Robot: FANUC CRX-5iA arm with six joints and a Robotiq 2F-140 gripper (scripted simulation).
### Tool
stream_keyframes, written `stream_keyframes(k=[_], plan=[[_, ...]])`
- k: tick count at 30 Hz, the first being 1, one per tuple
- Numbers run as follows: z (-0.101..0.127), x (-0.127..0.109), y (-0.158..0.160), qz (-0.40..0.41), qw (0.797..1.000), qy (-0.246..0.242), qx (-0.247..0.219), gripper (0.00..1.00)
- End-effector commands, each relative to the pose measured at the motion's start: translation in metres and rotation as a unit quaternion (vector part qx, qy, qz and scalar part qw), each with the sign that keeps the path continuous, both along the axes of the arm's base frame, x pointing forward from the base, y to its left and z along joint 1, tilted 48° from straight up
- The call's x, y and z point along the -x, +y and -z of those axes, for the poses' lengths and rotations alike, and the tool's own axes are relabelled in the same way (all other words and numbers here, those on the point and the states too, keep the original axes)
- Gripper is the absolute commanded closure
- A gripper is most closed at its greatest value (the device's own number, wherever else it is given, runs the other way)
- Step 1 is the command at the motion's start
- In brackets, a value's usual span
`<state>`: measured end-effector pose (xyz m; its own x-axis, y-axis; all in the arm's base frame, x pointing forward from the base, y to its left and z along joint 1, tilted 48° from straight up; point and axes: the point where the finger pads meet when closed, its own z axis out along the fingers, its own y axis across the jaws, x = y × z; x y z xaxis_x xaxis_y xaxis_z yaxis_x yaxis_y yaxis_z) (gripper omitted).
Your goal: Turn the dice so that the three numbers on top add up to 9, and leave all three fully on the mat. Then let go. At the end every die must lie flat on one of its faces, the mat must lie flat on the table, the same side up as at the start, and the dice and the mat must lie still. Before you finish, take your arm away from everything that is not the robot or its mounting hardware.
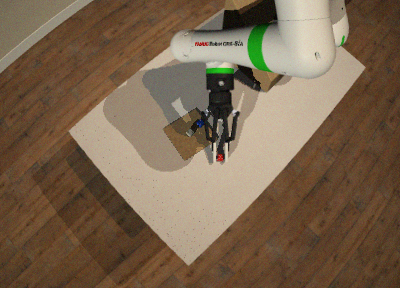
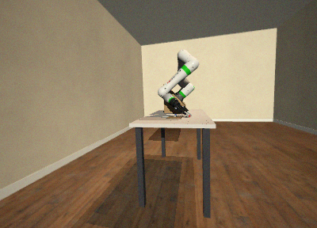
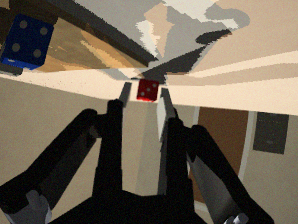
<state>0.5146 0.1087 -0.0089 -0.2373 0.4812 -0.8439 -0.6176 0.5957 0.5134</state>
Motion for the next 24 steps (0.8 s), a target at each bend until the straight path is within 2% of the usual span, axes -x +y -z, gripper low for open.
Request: stream_keyframes(k=[1, 7, 17, 24], plan=[[0.000, 0.001, -0.001, 0.000, 1.000, 0.000, 0.000, 0.79], [0.002, 0.008, -0.007, 0.000, 1.000, 0.000, 0.000, 0.79], [0.007, 0.033, -0.029, 0.000, 1.000, 0.000, 0.000, 0.79], [0.008, 0.037, -0.032, 0.000, 1.000, 0.000, 0.000, 0.79]])
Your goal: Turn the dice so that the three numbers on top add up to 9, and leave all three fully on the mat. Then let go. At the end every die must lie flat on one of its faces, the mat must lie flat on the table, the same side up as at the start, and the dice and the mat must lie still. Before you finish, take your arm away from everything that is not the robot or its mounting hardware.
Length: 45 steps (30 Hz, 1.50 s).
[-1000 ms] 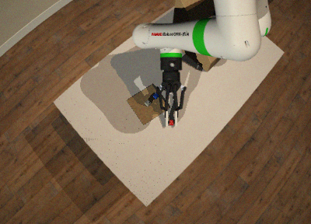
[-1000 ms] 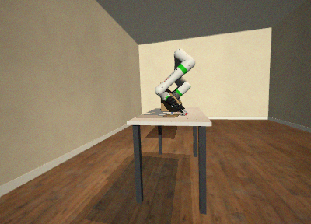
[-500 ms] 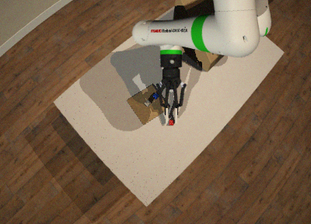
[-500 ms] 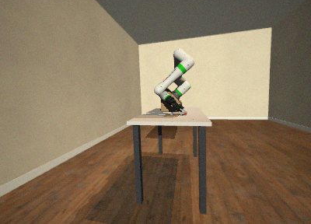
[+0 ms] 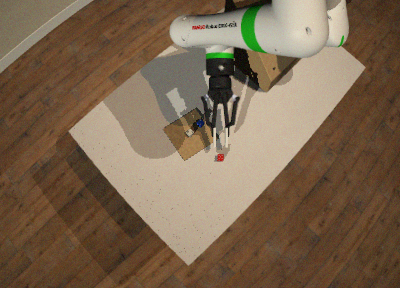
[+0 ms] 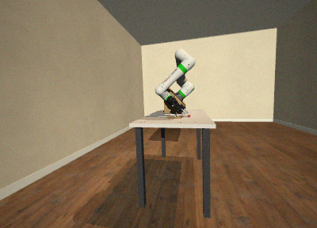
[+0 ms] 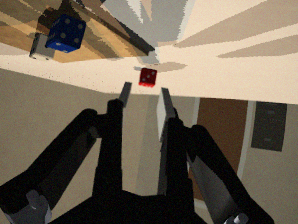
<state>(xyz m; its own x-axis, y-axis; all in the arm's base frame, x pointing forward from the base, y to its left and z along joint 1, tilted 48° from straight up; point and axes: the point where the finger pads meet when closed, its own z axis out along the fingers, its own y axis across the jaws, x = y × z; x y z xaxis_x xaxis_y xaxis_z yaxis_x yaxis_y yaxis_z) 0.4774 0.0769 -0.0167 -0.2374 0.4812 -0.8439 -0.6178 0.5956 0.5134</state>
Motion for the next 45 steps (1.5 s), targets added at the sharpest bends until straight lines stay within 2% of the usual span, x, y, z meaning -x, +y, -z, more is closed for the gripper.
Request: stream_keyframes(k=[1, 7, 22, 34, 39, 45], plan=[[0.000, 0.000, 0.000, 0.000, 1.000, 0.000, 0.000, 0.79], [-0.004, 0.001, -0.005, 0.000, 1.000, 0.000, 0.000, 0.79], [-0.038, 0.008, -0.041, 0.000, 1.000, 0.000, 0.000, 0.79], [-0.042, 0.007, -0.044, -0.010, 1.000, 0.013, 0.014, 0.79], [-0.054, -0.004, -0.047, -0.054, 0.993, 0.073, 0.079, 0.79], [-0.064, -0.011, -0.048, -0.089, 0.982, 0.114, 0.122, 0.79]])
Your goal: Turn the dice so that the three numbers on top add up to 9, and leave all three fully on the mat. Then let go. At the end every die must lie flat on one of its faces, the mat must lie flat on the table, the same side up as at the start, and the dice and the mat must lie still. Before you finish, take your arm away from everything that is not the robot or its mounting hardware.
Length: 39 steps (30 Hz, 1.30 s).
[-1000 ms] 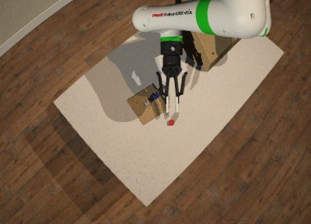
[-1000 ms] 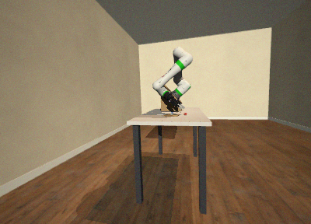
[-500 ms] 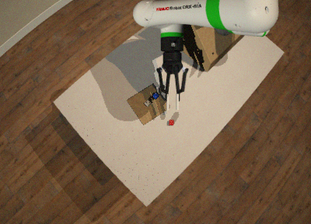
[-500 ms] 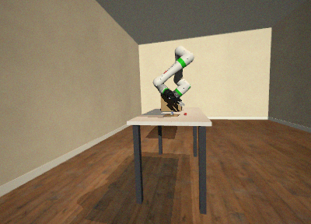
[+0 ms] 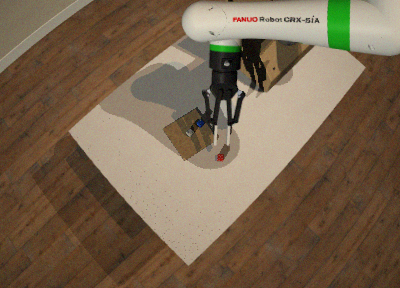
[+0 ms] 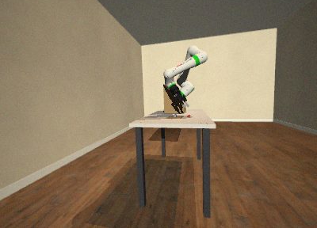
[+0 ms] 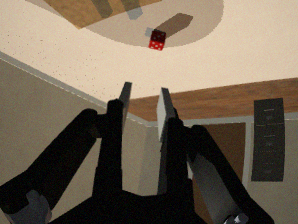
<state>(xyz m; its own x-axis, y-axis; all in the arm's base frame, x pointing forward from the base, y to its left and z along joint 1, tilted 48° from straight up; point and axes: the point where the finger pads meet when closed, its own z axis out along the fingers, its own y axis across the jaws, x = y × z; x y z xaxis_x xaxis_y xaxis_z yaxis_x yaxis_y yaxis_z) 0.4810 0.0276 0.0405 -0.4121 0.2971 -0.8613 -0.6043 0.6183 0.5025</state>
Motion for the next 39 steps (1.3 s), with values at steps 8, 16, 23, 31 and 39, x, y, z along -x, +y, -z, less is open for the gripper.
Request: stream_keyframes(k=[8, 16, 23, 31, 39], plan=[[-0.022, -0.018, 0.000, -0.097, 0.984, 0.109, 0.106, 0.79], [-0.035, -0.027, -0.001, -0.151, 0.958, 0.174, 0.171, 0.79], [-0.045, -0.034, -0.002, -0.191, 0.931, 0.222, 0.219, 0.79], [-0.050, -0.037, -0.003, -0.208, 0.916, 0.244, 0.241, 0.00], [-0.049, -0.037, -0.002, -0.208, 0.916, 0.245, 0.241, 0.00]])
